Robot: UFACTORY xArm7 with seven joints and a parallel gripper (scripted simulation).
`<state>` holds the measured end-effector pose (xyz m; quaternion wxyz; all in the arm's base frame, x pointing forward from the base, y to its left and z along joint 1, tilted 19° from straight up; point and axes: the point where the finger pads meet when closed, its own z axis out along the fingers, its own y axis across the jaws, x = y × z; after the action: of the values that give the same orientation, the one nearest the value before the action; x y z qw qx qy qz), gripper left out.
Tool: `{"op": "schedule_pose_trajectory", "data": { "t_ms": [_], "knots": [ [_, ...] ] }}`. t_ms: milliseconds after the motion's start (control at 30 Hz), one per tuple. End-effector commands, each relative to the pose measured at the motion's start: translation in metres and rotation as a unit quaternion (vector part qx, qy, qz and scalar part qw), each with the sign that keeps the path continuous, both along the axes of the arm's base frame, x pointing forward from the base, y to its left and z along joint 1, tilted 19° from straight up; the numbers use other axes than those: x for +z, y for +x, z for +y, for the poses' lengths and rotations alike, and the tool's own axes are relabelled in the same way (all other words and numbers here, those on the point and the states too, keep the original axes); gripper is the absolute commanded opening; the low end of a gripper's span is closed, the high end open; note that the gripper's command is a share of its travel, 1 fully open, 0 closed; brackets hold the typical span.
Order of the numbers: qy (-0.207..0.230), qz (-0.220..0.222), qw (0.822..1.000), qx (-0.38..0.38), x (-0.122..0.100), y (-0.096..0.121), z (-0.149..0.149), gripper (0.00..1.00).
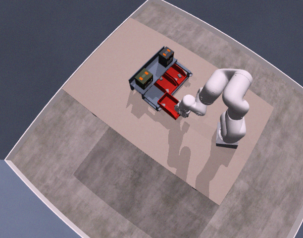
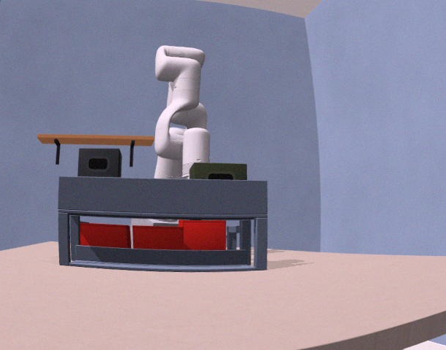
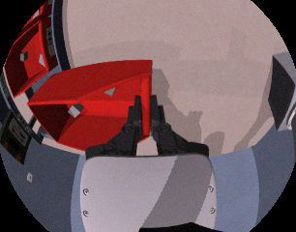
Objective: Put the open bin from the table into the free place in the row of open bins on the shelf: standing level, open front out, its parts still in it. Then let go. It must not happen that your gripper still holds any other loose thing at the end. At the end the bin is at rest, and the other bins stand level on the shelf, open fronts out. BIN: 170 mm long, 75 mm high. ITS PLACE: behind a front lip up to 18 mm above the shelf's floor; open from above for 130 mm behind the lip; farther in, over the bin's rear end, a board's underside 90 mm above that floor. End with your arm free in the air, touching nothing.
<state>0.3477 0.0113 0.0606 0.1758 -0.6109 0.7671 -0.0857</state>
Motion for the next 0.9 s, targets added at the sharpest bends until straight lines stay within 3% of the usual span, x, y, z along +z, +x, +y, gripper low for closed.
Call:
{"op": "schedule_pose_trajectory", "data": {
  "t_ms": [0, 200, 867],
  "knots": [
    [0.004, 0.001, 1.0, 0.002, 0.0007, 0.0009, -0.0003, 0.0],
    [0.011, 0.027, 1.0, 0.007, 0.0007, 0.0011, -0.0003, 0.0],
    [0.012, 0.03, 0.999, 0.008, 0.0035, 0.0101, -0.0025, 0.0]
  ]
}}
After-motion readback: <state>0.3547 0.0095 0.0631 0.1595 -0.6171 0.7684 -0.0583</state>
